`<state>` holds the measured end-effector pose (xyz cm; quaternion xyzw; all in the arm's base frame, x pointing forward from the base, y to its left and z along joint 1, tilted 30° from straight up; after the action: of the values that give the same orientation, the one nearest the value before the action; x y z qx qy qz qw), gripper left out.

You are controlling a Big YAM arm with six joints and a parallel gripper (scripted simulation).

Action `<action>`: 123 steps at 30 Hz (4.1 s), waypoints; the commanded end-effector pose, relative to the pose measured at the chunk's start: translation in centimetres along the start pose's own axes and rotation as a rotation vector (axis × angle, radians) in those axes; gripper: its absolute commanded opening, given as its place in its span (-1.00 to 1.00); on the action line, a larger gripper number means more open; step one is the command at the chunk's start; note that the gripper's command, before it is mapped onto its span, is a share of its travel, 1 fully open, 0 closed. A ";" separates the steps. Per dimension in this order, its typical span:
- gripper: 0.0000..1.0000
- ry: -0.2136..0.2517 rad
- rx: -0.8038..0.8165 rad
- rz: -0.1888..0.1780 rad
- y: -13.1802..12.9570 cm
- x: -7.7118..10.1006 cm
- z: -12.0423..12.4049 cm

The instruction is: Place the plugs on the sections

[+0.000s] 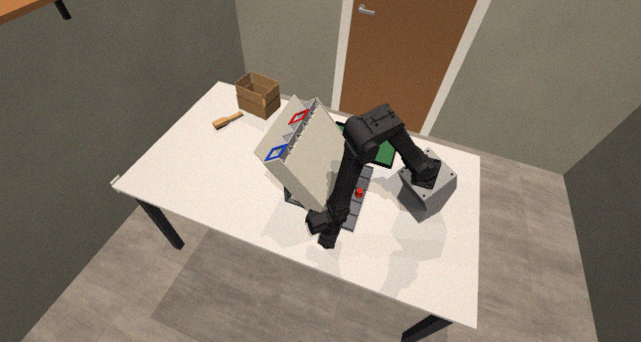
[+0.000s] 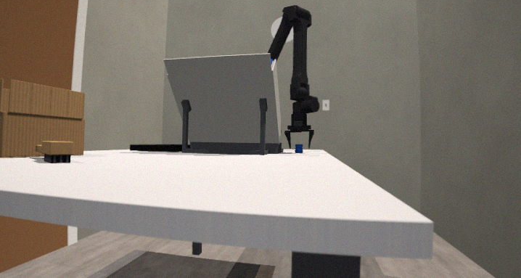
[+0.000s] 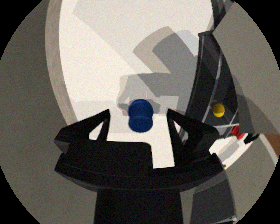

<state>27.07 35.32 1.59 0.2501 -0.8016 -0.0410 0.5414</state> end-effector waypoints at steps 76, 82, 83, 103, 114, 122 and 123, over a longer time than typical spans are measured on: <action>-1.00 -0.042 -0.004 -0.019 0.0 -0.4 0.5; -1.00 -0.042 -0.004 -0.019 0.0 -0.4 0.5; -1.00 -0.042 -0.004 -0.019 0.0 -0.4 0.5; -1.00 0.023 0.002 0.012 0.2 11.3 -0.1; -1.00 0.011 0.002 0.001 0.2 11.2 -0.1; -1.00 0.006 0.003 -0.004 0.2 11.2 -0.1; -1.00 0.006 0.003 -0.005 0.2 11.2 -0.1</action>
<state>23.30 30.71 11.24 0.2532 -0.7972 -0.0388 0.5467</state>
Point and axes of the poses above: the point where the finger pads meet when closed, its own x axis back along the fingers, its own y axis across the jaws, z = x × y, the point moved 6 cm from there along x, back along the fingers, and after that the axes turned 10 degrees about x, right-handed, at the moved point
